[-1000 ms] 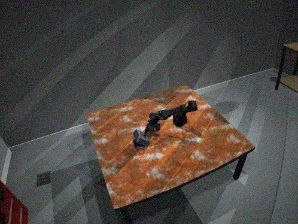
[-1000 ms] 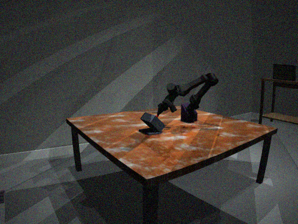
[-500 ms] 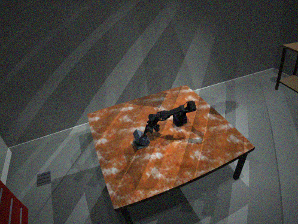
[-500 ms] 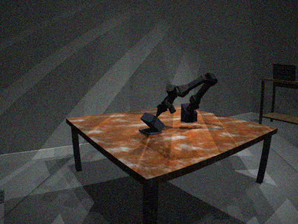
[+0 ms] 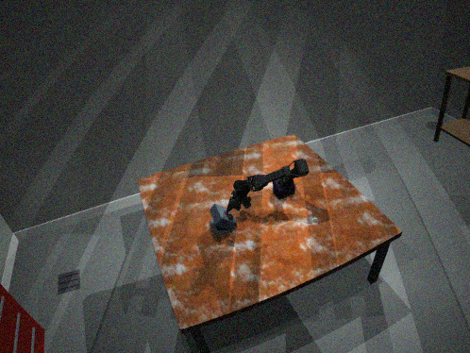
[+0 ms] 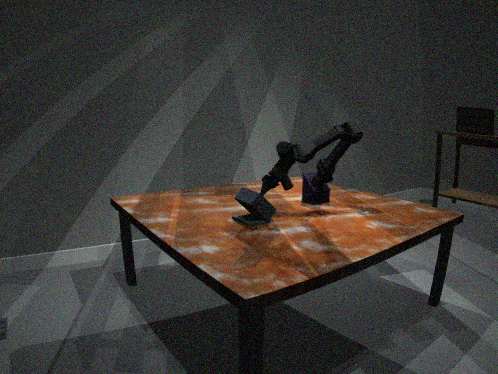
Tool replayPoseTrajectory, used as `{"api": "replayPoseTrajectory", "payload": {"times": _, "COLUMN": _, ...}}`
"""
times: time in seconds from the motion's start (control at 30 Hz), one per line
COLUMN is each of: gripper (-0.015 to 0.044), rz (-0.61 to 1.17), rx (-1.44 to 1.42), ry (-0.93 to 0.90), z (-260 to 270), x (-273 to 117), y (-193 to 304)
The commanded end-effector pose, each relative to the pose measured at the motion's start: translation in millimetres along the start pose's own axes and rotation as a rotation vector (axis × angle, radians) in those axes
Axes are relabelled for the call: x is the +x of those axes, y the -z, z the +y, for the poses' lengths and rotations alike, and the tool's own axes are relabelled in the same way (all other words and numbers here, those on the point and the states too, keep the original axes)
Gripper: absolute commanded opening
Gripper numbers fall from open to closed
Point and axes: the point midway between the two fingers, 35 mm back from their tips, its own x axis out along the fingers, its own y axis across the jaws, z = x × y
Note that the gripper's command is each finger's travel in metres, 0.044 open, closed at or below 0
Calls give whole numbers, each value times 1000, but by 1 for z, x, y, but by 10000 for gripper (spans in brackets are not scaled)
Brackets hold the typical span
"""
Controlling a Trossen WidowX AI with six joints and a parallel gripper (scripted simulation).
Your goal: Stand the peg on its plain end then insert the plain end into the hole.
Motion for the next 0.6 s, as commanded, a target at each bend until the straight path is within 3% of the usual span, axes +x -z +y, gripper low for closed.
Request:
{"api": "replayPoseTrajectory", "payload": {"times": 0.0, "gripper": 0, "rz": 0, "rx": 0, "ry": 0, "z": 0, "x": 0, "y": 0}}
{"api": "replayPoseTrajectory", "payload": {"times": 0.1, "gripper": 0, "rz": 0, "rx": 0, "ry": 0, "z": 0, "x": 0, "y": 0}}
{"api": "replayPoseTrajectory", "payload": {"times": 0.57, "gripper": 368, "rz": 0, "rx": 0, "ry": 0, "z": 0, "x": -1, "y": 0}}
